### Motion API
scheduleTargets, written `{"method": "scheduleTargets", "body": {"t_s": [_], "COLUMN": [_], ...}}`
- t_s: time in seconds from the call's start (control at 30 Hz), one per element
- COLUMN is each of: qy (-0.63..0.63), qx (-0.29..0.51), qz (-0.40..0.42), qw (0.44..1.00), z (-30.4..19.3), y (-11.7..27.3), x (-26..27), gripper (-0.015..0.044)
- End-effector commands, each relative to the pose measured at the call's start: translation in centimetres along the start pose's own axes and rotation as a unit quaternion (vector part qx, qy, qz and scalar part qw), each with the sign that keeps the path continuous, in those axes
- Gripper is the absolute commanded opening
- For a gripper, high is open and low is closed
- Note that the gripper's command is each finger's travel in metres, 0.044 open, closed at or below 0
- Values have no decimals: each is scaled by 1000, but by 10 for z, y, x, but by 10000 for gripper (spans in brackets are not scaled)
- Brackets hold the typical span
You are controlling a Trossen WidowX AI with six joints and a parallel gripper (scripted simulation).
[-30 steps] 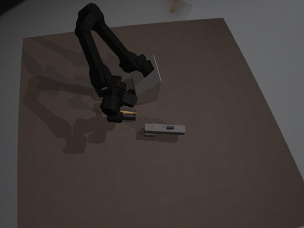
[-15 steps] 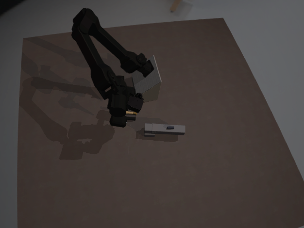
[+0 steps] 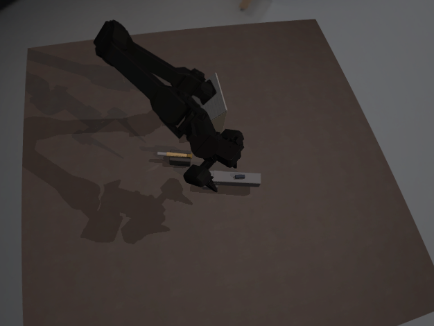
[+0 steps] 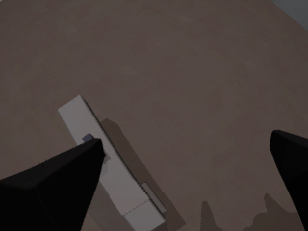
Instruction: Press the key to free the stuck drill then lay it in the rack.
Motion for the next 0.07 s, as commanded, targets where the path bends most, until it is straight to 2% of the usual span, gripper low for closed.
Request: {"method": "scheduleTargets", "body": {"t_s": [0.0,0.03], "qy": [-42,-54], "qx": [-49,-63], "qz": [27,37], "qw": [998,996], "z": [26,34], "y": [3,5], "x": [20,26], "gripper": [440,440]}}
Point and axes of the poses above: the point midway between the two fingers, 35 mm back from their tips, its own y axis back along the fingers, its own x axis across the jaws, z = x × y, the point moved 9 cm from there along y, back along the fingers, and after that the axes turned 15 degrees about -y, right-handed, at the moved point
